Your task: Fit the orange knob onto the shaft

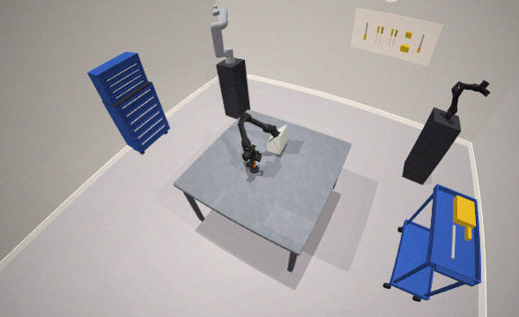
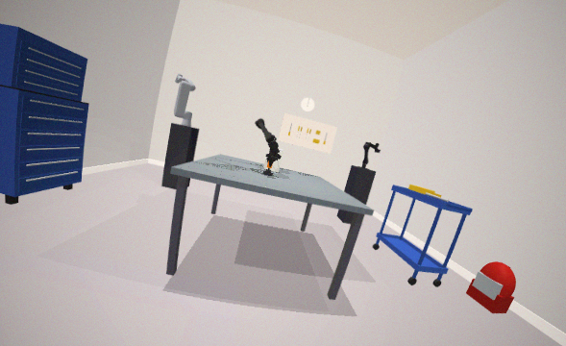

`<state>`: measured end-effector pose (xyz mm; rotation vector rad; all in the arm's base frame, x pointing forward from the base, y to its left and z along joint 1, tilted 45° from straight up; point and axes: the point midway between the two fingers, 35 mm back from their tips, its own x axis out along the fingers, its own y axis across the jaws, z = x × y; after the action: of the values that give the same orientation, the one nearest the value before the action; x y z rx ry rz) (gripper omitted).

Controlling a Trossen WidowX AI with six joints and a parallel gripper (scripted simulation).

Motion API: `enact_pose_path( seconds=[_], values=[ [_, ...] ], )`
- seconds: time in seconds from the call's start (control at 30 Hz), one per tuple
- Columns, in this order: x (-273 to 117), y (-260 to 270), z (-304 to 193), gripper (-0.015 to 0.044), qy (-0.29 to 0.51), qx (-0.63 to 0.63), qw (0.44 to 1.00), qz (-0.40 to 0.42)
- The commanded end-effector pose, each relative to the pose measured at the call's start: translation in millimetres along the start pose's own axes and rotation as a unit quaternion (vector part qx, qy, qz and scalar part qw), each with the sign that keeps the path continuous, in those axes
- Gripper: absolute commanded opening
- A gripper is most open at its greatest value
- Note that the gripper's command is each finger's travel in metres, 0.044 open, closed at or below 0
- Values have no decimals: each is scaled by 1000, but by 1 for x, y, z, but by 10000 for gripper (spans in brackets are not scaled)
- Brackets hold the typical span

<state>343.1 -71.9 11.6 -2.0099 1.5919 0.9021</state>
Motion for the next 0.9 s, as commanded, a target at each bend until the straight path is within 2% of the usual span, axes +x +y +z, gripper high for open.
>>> enact_pose_path(
  seconds=[0.0,0.17,0.33,0.87],
  values=[
    [-2,-1,0,0,0,-1,1000,-1],
    [-4,0,0,0,0,-14,1000,-1],
    [-3,0,1,0,0,-100,995,-1],
    [-2,-1,0,0,0,-105,994,-1]
  ],
)
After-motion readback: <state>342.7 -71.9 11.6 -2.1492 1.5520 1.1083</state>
